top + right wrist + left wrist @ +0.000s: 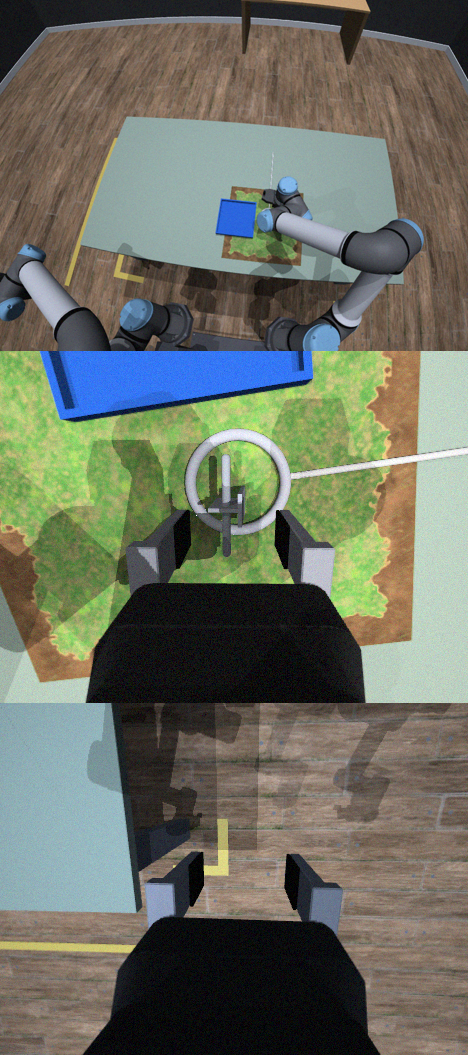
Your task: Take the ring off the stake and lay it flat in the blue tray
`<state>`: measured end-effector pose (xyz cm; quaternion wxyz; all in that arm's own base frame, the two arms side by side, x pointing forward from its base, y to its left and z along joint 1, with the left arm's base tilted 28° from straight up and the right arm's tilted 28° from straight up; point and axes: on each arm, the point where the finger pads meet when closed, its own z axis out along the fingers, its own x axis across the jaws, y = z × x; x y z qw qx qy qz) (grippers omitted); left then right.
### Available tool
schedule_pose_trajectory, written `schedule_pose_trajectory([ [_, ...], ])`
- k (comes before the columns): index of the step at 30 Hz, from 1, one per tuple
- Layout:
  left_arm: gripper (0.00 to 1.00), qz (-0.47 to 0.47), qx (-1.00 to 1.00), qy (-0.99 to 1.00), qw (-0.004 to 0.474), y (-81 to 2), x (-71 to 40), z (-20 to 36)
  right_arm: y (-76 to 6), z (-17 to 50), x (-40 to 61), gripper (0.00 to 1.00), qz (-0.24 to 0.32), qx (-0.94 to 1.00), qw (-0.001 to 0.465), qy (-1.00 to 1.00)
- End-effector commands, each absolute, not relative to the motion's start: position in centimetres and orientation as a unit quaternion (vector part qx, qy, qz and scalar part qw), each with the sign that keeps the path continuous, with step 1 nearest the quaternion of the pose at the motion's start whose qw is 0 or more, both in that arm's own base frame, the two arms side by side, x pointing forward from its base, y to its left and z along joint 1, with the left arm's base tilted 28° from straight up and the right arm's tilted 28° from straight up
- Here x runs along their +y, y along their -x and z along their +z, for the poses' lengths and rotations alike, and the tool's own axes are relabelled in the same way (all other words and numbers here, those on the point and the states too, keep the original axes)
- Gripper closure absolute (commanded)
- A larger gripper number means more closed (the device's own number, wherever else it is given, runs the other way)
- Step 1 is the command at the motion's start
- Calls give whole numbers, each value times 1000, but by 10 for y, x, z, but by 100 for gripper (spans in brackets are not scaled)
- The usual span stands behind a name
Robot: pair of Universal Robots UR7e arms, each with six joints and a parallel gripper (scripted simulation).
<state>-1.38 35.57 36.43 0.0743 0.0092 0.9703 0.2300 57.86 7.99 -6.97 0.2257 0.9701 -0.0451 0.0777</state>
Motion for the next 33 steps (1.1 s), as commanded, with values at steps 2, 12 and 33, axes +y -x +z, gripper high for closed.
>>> schedule_pose_trajectory([
  [2, 0, 226, 971, 0, 74, 17, 352, 362, -580, -69, 83, 100, 79, -43, 224, -970],
  [12, 0, 226, 971, 0, 74, 17, 352, 362, -580, -69, 83, 100, 79, -43, 224, -970],
  [33, 0, 226, 971, 0, 74, 17, 352, 362, -580, -69, 83, 100, 79, -43, 224, -970],
])
